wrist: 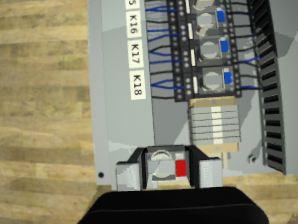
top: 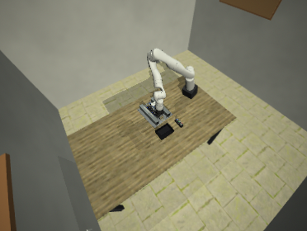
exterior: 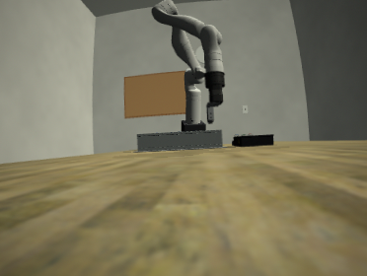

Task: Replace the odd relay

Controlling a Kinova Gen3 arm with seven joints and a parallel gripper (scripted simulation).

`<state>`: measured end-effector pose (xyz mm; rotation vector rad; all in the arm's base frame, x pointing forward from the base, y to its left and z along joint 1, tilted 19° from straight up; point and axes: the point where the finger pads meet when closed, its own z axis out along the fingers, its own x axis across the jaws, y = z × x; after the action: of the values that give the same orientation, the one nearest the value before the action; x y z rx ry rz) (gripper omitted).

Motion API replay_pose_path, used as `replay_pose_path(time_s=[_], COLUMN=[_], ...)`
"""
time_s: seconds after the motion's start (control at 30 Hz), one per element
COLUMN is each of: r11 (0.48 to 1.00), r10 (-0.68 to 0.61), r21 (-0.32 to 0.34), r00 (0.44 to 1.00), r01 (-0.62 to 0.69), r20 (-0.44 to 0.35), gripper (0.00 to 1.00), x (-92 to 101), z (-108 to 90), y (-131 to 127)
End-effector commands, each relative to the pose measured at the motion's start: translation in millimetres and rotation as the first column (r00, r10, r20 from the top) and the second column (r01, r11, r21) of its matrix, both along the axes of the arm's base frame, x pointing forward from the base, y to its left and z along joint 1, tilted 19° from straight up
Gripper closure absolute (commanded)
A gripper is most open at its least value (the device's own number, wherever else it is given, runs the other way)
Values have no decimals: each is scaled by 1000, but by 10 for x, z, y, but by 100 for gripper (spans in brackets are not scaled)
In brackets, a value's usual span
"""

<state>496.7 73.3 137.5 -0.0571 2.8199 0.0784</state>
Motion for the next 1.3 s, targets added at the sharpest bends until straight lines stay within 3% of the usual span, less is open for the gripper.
replay_pose_path(time_s=[0.0, 0.07, 0.53, 0.63, 1.1, 1.27], r11=[1000, 1000, 1000, 1000, 1000, 1000], r10=[24, 8, 24, 9, 24, 12], r21=[4, 2, 4, 2, 4, 2], r00=[1000, 1000, 1000, 1000, 1000, 1000], r01=[-24, -8, -24, -9, -24, -12], r20=[-1, 2, -1, 3, 0, 3], gripper=[100, 100, 100, 100, 100, 100], x=[9, 19, 115, 132, 212, 240], z=[-5, 8, 7, 24, 13, 29], y=[172, 109, 645, 582, 1121, 1137])
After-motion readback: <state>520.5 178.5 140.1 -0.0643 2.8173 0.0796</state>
